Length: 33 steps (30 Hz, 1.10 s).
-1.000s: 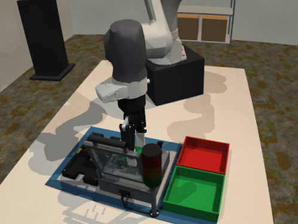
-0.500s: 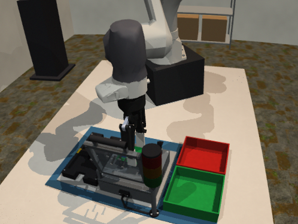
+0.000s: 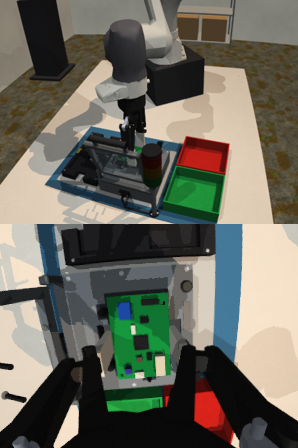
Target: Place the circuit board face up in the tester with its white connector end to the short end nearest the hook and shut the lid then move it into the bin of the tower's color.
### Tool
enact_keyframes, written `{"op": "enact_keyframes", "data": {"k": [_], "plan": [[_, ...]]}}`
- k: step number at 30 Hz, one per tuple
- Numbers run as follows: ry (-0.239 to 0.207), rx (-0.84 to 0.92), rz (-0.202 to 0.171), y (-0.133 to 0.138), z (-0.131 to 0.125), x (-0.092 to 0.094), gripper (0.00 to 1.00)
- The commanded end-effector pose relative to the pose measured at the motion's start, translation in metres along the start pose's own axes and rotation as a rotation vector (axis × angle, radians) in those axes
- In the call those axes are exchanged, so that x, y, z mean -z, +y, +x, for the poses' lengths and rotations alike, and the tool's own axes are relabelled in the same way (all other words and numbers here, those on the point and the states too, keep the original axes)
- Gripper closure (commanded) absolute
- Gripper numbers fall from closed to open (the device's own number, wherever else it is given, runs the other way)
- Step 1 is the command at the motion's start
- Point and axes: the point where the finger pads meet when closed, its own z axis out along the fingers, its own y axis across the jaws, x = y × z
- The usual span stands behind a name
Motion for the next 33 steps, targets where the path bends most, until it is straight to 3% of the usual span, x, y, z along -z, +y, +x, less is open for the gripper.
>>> {"op": "enact_keyframes", "data": {"k": [1, 33], "plan": [[0.000, 0.004, 0.003, -0.0013, 0.0011, 0.0001, 0.54], [0.000, 0.004, 0.003, -0.0014, 0.0011, -0.0026, 0.54]]}}
